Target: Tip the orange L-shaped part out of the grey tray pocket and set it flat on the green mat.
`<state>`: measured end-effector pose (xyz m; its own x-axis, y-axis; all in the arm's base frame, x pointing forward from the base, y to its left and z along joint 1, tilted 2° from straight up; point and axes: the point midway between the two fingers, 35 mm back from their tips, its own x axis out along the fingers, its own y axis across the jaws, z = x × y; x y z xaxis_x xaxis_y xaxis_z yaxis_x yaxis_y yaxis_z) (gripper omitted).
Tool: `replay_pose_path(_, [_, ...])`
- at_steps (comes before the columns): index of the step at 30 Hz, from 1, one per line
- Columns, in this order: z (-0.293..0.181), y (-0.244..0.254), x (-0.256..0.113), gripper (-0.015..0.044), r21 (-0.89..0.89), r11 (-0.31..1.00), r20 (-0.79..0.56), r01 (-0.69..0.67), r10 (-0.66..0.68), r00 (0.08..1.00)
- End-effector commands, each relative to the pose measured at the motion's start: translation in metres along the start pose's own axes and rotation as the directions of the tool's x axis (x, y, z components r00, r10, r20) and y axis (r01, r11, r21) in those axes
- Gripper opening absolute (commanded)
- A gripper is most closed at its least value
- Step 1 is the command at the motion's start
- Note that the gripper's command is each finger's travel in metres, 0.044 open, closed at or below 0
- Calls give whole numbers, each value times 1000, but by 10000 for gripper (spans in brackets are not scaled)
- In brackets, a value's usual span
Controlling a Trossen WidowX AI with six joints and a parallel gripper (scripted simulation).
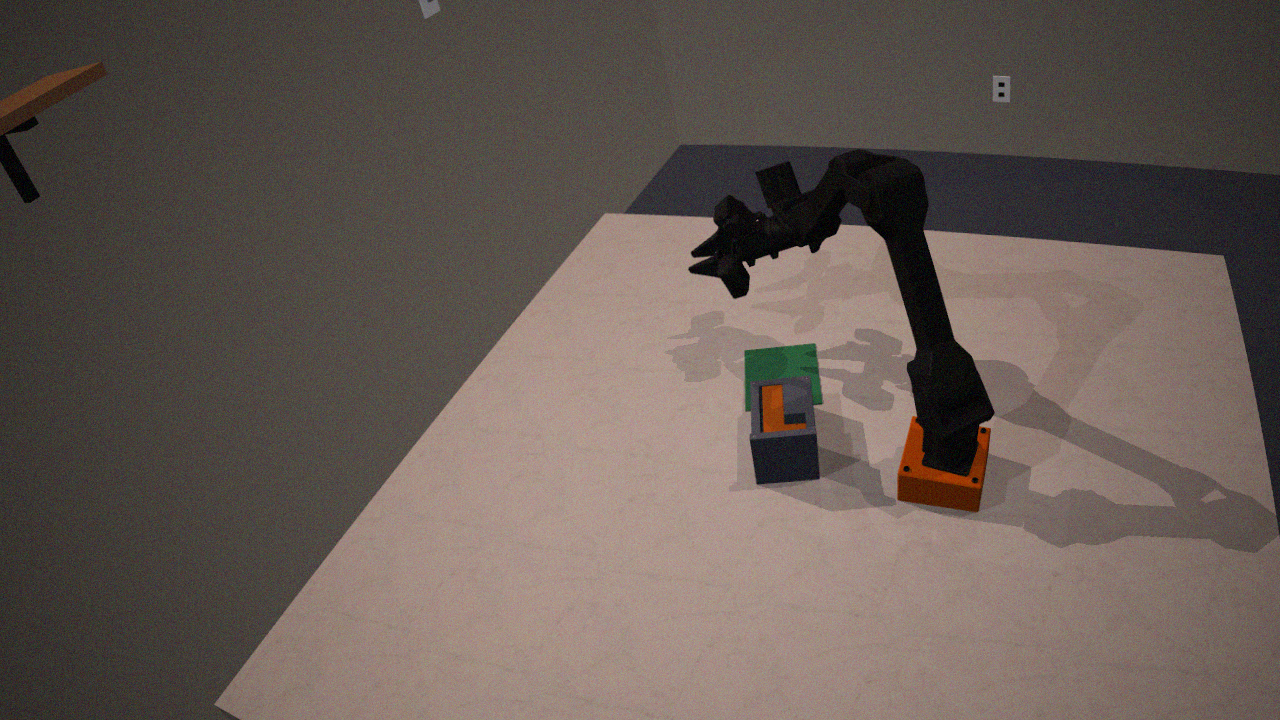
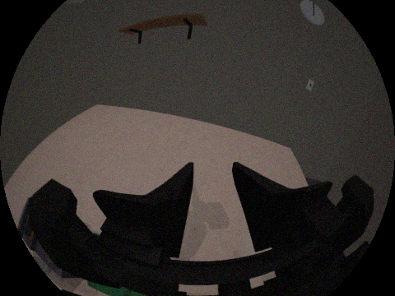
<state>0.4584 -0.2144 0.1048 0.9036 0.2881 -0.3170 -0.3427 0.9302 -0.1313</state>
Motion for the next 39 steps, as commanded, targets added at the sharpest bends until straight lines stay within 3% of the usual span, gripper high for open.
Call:
replay_pose_path(1, [15, 65, 23, 180, 151, 987, -164, -61, 86, 983])
replay_pose_path(9, [24, 141, 29, 180, 256, 962, -361, -95, 186, 914])
replay_pose_path(17, [27, 213, 9, 180, 300, 949, -555, -98, 257, 791])
replay_pose_path(27, [25, 288, -48, 180, 266, 959, -776, -95, 271, 570])
replay_pose_path(36, [23, 330, -121, 180, 148, 982, -922, -120, 181, 343])
replay_pose_path(39, [23, 335, -135, 180, 121, 984, -939, -129, 155, 306])
